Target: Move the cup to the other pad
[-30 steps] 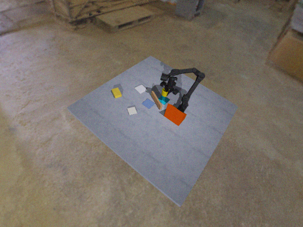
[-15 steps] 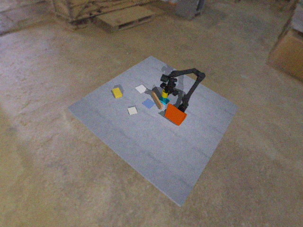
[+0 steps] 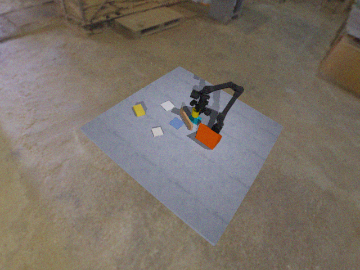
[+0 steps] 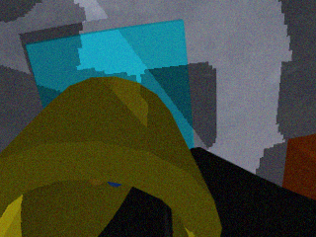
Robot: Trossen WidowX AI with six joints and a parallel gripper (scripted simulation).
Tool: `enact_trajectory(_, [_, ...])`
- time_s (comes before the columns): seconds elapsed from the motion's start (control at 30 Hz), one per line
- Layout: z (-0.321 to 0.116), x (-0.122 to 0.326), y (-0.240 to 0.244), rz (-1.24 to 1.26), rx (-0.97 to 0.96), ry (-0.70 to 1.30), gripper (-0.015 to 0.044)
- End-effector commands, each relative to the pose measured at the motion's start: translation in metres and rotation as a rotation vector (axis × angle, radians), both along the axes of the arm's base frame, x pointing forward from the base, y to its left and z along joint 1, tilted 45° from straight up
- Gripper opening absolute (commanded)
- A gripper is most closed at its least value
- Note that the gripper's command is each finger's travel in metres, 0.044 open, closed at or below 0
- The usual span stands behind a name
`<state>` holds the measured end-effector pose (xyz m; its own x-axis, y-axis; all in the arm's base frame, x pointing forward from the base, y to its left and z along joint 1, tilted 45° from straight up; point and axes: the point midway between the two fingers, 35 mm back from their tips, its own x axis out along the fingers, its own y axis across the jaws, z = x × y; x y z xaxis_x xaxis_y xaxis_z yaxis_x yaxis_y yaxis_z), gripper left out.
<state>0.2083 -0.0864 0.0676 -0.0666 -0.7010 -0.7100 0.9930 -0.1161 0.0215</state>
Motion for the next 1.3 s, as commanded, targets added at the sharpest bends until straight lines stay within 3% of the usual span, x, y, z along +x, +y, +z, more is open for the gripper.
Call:
enact_trajectory(0.0, [-0.004, -0.001, -0.004, 0.005, -0.005, 0.006, 0.0])
enact_trajectory(1.27, [-0.022, -0.004, -0.025, 0.0, -0.004, -0.001, 0.0])
